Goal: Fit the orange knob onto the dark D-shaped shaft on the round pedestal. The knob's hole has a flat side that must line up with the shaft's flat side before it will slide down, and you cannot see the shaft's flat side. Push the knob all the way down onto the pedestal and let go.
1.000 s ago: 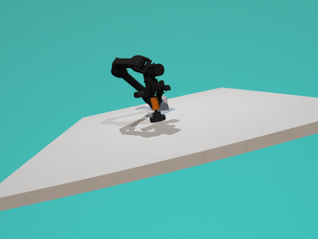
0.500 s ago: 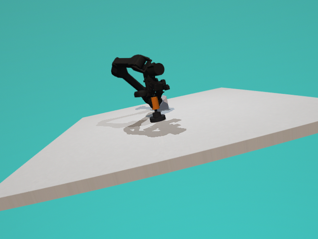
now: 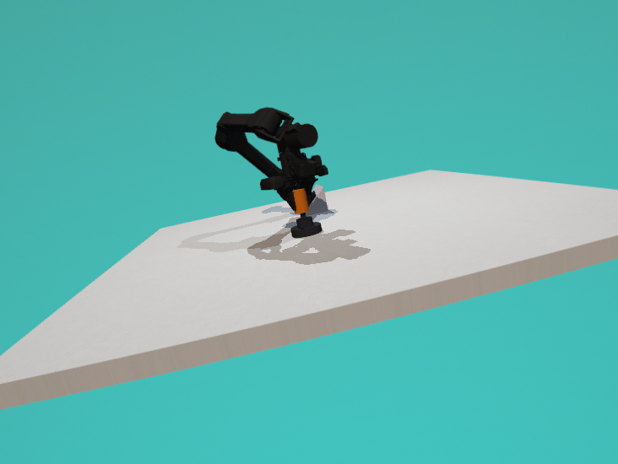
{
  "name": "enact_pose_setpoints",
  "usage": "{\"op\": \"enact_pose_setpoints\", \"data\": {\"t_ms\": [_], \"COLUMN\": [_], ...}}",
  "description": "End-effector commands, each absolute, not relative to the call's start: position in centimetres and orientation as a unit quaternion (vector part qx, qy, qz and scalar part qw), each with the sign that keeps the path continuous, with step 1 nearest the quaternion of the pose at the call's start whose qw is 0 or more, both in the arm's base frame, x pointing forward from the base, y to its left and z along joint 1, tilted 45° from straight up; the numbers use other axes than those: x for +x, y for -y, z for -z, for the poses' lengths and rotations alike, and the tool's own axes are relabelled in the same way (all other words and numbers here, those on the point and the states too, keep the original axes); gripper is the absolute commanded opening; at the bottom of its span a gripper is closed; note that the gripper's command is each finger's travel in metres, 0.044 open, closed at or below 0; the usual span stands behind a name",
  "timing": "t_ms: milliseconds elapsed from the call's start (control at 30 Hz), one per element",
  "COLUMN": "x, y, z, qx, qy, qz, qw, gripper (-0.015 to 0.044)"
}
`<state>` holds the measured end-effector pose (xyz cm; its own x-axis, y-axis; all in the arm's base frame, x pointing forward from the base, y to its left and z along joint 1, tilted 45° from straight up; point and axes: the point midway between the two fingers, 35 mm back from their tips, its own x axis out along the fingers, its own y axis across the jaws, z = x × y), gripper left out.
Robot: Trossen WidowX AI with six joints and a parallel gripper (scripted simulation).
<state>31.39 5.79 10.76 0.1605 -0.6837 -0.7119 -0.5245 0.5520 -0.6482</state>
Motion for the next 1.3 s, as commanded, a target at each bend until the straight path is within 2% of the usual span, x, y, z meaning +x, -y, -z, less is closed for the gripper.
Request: {"op": "enact_pose_setpoints", "data": {"t_ms": [0,267,500,1267], "x": [31.36,31.3,31.47,32.1], "y": [-5.64,-5.96,-6.06,-6.08], "z": [-10.87,-11.16,-11.09,-10.61], "qx": [-0.472,-0.474,-0.532,-0.532], "qy": [-0.643,-0.643,-0.646,-0.646], "qz": [0.066,0.064,-0.001,-0.001], "qw": [0.6,0.598,0.547,0.548], "gripper": [0.0,0.0,0.0,0.0]}}
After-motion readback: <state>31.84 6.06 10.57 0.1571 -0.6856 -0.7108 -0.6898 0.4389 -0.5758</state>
